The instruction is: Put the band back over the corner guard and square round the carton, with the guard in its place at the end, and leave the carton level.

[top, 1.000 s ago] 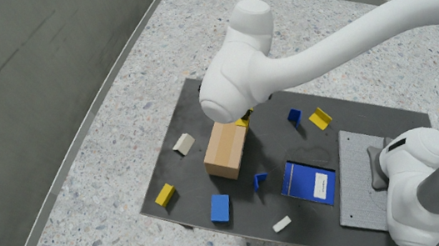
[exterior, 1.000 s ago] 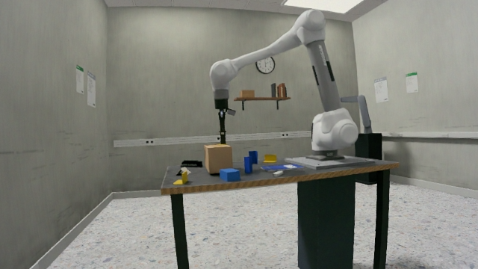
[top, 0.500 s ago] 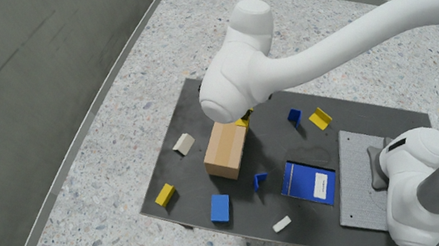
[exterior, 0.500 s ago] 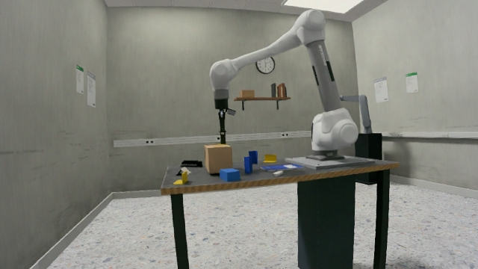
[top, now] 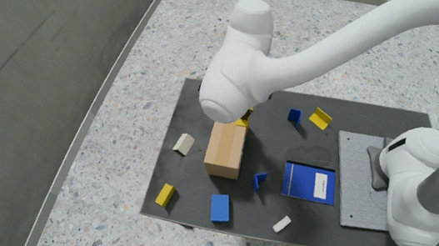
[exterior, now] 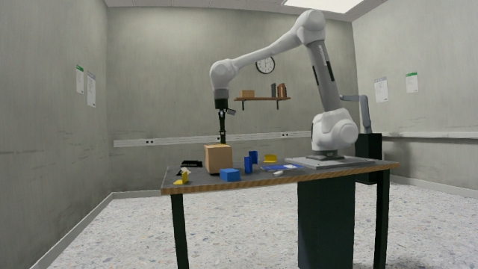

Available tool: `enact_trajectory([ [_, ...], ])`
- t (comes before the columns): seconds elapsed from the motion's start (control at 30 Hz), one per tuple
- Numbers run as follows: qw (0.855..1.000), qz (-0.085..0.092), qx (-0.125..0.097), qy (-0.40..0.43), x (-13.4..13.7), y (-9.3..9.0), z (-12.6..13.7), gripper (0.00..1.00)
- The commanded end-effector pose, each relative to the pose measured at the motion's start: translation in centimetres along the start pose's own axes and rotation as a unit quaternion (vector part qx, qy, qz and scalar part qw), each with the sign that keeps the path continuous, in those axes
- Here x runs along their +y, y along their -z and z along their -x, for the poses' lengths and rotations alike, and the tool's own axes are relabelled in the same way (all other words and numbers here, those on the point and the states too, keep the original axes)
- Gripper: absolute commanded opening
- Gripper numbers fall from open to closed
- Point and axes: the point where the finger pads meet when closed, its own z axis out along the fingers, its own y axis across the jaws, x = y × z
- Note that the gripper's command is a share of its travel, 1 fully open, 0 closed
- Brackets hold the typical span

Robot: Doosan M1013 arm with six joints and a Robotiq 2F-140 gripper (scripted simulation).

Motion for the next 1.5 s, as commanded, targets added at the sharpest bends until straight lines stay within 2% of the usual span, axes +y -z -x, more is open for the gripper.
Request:
enact_trajectory([
  [0.0,1.000,0.000,-0.001,0.000,0.0,0.2,0.0,0.18],
  [1.47,1.000,0.000,-0.001,0.000,0.0,2.9,0.0,0.18],
])
